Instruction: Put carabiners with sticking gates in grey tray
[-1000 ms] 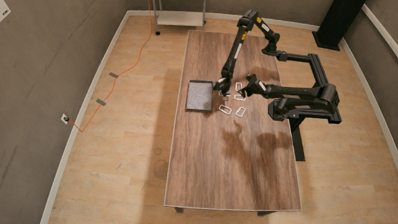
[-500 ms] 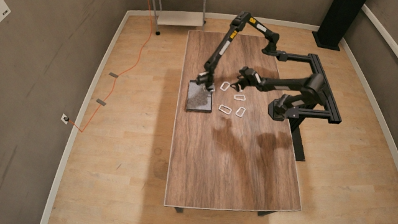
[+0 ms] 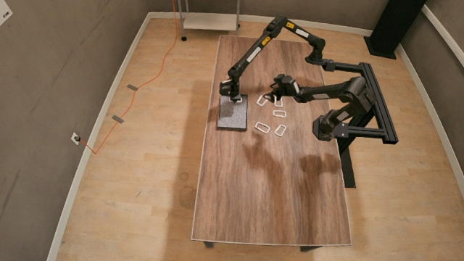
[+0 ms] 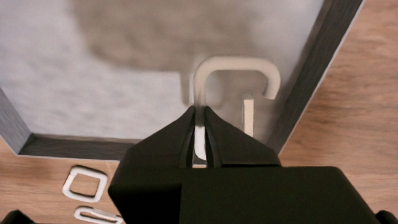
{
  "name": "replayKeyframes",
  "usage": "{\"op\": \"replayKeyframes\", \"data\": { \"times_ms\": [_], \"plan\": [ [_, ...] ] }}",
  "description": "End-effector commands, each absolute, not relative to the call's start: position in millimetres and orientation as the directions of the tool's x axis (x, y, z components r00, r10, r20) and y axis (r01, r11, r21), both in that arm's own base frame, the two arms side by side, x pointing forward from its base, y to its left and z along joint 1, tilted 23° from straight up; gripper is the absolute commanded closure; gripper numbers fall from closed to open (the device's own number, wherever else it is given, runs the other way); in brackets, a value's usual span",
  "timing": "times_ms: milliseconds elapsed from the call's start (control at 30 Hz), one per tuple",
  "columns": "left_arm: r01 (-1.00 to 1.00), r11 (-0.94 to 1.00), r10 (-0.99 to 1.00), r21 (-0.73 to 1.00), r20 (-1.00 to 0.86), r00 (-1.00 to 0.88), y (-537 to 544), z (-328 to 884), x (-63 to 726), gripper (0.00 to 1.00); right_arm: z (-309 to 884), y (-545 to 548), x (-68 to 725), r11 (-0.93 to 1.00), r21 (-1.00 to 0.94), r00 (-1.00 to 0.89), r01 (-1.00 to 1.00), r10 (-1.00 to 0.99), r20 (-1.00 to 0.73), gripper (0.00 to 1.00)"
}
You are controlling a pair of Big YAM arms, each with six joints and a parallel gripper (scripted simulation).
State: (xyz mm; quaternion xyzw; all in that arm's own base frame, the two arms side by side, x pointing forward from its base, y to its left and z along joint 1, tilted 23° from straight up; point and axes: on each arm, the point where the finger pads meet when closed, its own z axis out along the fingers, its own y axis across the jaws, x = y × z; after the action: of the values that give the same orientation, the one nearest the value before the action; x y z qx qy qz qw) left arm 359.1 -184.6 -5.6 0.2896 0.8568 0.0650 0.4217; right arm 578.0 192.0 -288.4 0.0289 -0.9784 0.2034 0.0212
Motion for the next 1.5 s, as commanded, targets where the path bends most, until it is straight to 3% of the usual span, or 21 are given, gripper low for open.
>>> {"op": "replayKeyframes", "data": {
  "times_ms": [0, 1467],
  "plan": [
    [0.439, 0.829, 0.534, 0.346, -0.722, -0.44, -205, 6, 374, 0.0, -268, 217, 598, 0.921, -0.383, -0.997, -0.076, -0.077, 0.012, 0.99],
    [0.434, 0.831, 0.536, 0.348, -0.709, -0.459, -195, 3, 369, 0.0, -312, 206, 610, 0.923, -0.38, -0.998, -0.061, -0.064, 0.004, 0.99]
  ]
}}
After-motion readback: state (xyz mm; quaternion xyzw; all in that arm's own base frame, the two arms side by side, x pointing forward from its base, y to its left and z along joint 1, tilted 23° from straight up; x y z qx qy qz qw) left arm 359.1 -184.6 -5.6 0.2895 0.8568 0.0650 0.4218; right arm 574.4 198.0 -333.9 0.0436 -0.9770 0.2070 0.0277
